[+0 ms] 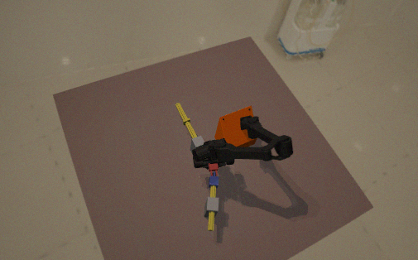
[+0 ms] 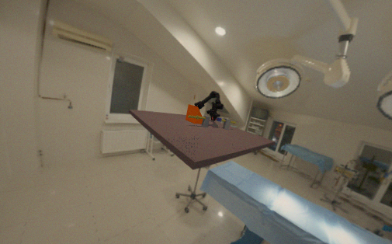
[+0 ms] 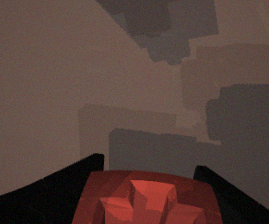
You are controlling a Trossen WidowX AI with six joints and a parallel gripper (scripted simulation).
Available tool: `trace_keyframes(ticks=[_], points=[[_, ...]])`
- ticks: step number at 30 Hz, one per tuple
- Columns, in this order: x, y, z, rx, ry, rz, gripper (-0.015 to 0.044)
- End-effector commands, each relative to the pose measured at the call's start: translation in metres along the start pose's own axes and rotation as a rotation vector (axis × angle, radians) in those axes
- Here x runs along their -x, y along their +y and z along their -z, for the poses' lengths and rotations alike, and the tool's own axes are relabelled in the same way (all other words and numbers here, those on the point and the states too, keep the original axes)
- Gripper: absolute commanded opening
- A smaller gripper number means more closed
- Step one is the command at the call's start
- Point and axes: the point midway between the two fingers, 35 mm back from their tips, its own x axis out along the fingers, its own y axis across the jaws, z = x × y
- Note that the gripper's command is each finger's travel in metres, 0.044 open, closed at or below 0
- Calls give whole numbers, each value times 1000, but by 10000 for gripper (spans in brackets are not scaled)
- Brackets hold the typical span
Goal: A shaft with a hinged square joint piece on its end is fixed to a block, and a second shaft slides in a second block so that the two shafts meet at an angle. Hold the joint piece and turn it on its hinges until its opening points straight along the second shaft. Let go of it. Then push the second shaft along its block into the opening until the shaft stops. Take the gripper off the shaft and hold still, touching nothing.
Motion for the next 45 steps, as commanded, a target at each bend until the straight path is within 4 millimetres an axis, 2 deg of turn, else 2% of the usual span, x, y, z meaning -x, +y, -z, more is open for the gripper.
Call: trace_keyframes(ticks=[1, 12, 18, 43, 45], points=[[-2, 3, 0, 61, 35, 8, 0], [-7, 11, 1, 231, 133, 45, 0], [-7, 12, 1, 260, 151, 53, 0], [-7, 12, 1, 255, 154, 56, 0], [-7, 12, 1, 255, 154, 56, 52]])
